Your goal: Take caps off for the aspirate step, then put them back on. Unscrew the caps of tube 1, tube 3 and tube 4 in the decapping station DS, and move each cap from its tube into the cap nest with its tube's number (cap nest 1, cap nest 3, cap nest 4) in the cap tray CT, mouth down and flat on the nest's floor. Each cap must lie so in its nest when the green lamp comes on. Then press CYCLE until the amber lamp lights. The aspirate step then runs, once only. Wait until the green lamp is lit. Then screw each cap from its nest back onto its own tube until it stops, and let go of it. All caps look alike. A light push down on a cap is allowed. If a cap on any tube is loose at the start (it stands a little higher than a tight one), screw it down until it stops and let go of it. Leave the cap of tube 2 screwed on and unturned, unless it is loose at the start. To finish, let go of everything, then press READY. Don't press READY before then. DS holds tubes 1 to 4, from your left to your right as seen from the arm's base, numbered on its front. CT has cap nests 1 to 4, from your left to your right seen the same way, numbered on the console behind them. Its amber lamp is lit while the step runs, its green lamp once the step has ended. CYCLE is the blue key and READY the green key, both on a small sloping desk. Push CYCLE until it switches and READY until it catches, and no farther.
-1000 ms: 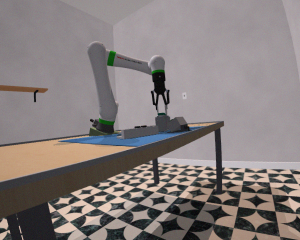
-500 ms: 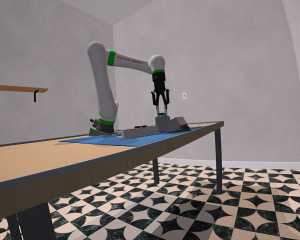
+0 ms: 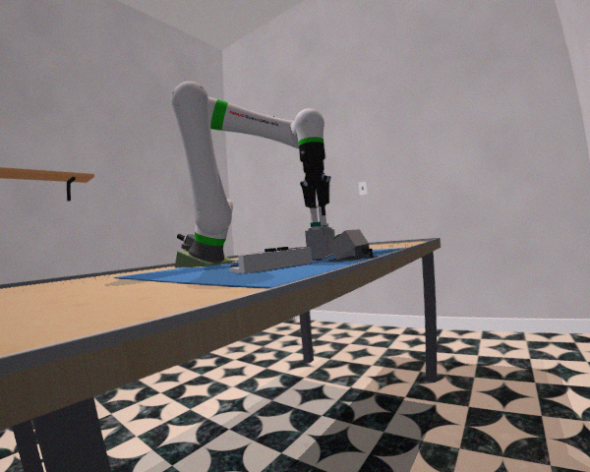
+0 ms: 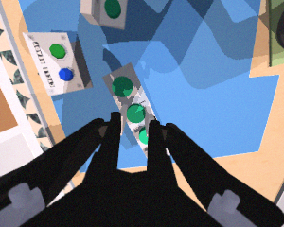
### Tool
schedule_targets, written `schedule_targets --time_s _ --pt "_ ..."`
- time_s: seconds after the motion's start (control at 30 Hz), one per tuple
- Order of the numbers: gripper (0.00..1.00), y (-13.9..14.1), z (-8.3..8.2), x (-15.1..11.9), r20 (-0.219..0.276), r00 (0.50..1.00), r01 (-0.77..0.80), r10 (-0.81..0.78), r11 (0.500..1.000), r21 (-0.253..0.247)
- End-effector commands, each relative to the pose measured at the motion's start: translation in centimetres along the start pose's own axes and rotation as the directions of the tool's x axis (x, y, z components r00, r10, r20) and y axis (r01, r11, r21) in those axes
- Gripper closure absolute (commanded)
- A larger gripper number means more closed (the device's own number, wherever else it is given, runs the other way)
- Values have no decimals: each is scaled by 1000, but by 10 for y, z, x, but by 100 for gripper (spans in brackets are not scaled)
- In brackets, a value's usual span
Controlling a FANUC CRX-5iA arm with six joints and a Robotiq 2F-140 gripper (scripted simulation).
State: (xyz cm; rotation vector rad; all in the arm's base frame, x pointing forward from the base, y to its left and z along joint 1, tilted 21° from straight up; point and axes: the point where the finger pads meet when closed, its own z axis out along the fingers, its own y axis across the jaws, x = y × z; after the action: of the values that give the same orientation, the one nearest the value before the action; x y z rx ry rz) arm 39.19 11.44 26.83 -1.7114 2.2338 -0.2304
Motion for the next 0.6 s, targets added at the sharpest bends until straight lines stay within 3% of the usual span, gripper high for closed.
schedule_targets --time_s 0.0,0.33,0.57 --pt "100 0 0 0 -1 1000 -1 1 1000 2" --pt "100 0 0 0 -1 1000 -1 1 1000 2" --pt "100 0 0 0 -2 940 342 -342 940 1"
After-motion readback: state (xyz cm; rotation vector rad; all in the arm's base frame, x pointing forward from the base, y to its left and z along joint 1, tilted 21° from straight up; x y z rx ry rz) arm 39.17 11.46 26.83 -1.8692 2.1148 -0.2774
